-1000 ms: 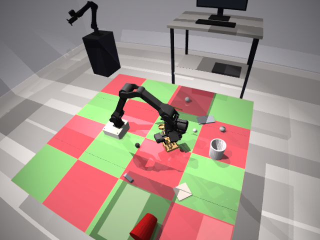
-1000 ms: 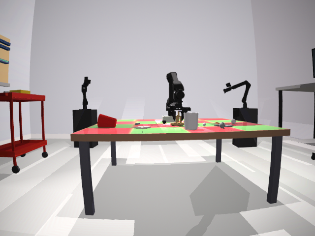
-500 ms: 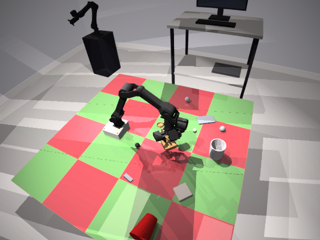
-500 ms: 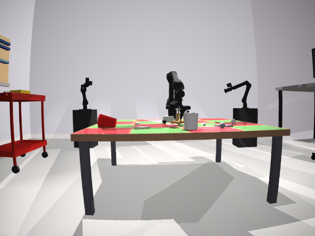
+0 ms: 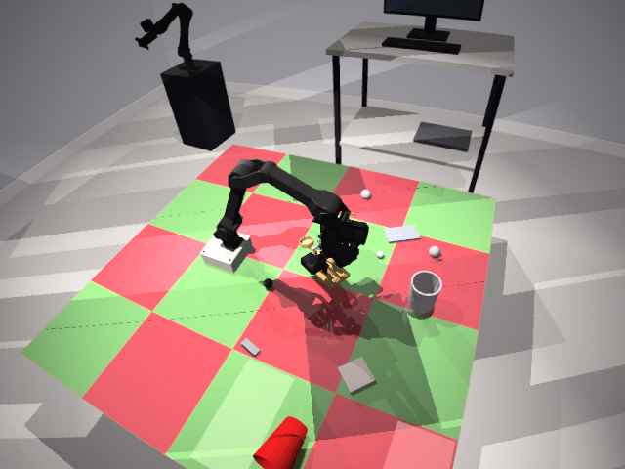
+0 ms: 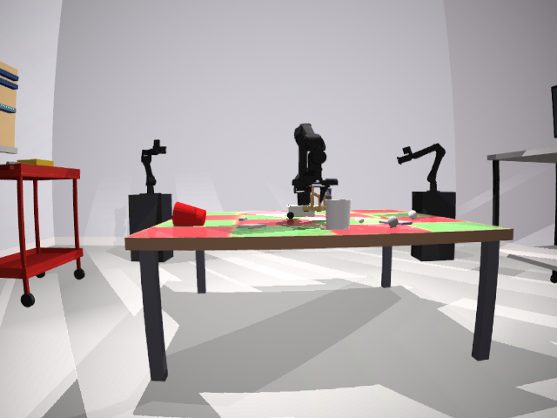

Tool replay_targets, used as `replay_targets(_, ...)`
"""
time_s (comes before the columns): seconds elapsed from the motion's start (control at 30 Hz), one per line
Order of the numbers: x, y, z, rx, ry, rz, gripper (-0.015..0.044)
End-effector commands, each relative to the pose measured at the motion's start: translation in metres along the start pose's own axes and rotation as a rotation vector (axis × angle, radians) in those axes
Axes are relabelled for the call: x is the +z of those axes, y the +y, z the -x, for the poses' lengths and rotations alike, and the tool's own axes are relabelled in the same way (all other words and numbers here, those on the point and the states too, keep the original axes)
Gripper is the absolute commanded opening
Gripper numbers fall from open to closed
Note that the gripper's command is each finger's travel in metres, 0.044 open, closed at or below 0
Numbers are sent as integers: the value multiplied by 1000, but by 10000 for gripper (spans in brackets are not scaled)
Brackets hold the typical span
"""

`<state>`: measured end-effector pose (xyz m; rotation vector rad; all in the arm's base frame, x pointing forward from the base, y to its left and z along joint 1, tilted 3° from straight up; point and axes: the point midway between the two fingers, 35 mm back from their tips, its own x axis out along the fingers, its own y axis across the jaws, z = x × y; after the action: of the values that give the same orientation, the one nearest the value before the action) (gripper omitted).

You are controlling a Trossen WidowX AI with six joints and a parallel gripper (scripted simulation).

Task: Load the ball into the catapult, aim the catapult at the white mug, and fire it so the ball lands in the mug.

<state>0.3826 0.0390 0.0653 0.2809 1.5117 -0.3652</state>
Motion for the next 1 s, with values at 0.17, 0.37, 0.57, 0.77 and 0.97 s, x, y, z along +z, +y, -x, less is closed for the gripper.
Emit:
replay_targets(0.17,2,6,2,4,-4,327,0)
replay_targets(0.37,1,16,1,5,-4,529,0)
replay_targets(0.57,-1,22,1,6,-4,553,0)
replay_targets(0.77,-1,22,-1,6,-4,553,0)
replay_targets(0.97,0,23,-11,6,-4,553,0)
